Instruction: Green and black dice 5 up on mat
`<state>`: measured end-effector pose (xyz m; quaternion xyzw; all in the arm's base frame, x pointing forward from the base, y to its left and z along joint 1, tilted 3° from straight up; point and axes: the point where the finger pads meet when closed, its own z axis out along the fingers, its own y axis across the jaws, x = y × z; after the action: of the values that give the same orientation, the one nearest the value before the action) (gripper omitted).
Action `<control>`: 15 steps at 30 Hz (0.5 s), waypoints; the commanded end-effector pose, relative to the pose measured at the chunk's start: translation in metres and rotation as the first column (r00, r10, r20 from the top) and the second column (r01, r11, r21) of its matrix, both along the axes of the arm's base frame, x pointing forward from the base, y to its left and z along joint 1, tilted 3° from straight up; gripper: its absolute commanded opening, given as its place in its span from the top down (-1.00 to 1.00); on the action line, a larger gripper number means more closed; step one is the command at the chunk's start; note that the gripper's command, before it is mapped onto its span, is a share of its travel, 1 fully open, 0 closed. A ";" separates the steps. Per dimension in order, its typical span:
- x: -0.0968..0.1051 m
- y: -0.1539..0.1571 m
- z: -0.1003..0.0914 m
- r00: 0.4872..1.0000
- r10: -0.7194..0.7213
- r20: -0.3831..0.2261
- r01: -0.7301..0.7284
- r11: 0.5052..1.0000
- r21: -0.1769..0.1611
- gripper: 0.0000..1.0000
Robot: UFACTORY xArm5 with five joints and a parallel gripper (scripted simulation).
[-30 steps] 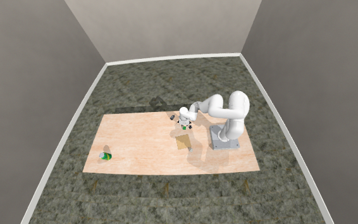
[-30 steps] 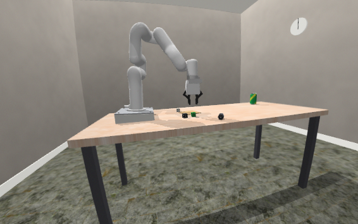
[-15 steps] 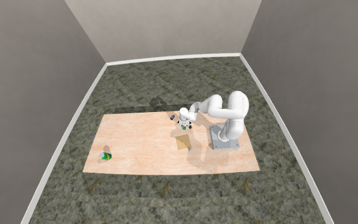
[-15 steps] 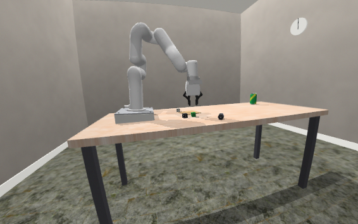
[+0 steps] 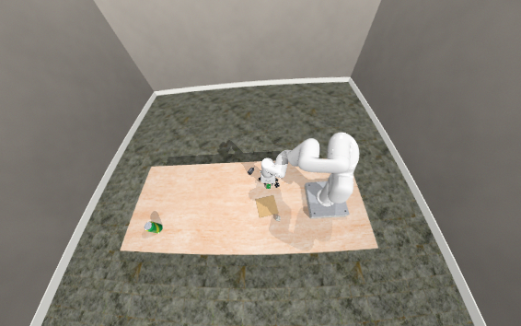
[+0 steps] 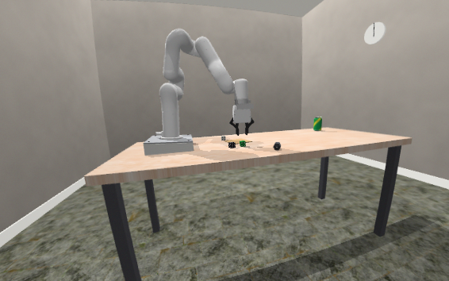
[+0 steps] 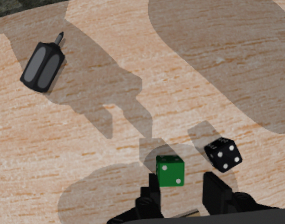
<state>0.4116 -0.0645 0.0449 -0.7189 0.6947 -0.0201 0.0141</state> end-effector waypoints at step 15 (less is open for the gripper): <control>0.003 0.000 -0.022 1.000 0.000 0.004 0.000 1.000 -0.001 0.05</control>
<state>0.4128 -0.0646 0.0255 -0.7189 0.6947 -0.0201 0.0141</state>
